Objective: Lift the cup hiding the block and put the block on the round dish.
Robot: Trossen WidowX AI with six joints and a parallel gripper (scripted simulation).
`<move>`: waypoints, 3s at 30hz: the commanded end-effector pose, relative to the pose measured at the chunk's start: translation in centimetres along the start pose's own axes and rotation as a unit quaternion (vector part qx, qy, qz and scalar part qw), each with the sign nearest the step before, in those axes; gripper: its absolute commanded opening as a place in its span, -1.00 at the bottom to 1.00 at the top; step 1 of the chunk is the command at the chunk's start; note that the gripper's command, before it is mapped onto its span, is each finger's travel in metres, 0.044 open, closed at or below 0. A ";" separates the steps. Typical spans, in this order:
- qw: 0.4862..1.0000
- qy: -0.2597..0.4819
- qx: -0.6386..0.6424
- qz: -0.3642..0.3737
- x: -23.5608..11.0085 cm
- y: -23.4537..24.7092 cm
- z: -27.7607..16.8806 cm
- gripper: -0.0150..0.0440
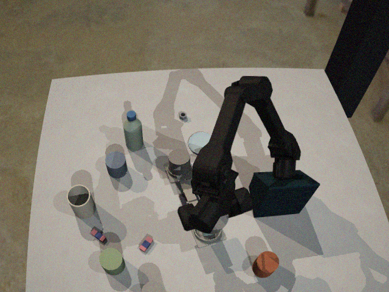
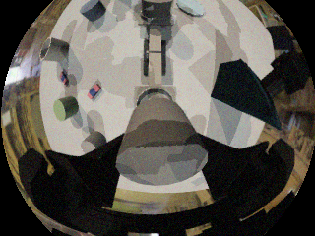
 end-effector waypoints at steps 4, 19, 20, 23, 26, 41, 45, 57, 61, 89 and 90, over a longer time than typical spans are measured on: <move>1.000 0.000 0.000 -0.001 0.1 0.0 0.0 -0.49; 1.000 0.000 0.000 -0.001 0.1 0.0 0.0 -0.49; 1.000 0.000 0.000 -0.001 0.1 0.0 0.0 -0.49; 1.000 0.000 0.000 -0.001 0.1 0.0 0.0 -0.49; 1.000 0.000 0.000 -0.001 0.1 0.0 0.0 -0.49; 1.000 0.000 0.000 -0.001 0.1 0.0 0.0 -0.49; 1.000 0.000 0.000 -0.001 0.1 0.0 0.0 -0.49; 1.000 0.002 0.001 0.001 3.1 0.0 -4.2 -0.49; 1.000 0.004 0.002 0.003 5.5 -0.3 -7.1 -0.49; 1.000 0.006 0.004 0.004 13.7 -1.1 -10.7 -0.49; 1.000 0.006 0.004 0.004 13.9 -1.1 -10.7 -0.49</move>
Point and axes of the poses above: the point midway between the two fingers, 35 mm back from their tips, its own x axis out along the fingers, its own y axis across the jaws, z = x × y, the point moved 6 cm from there along -x, back along the fingers
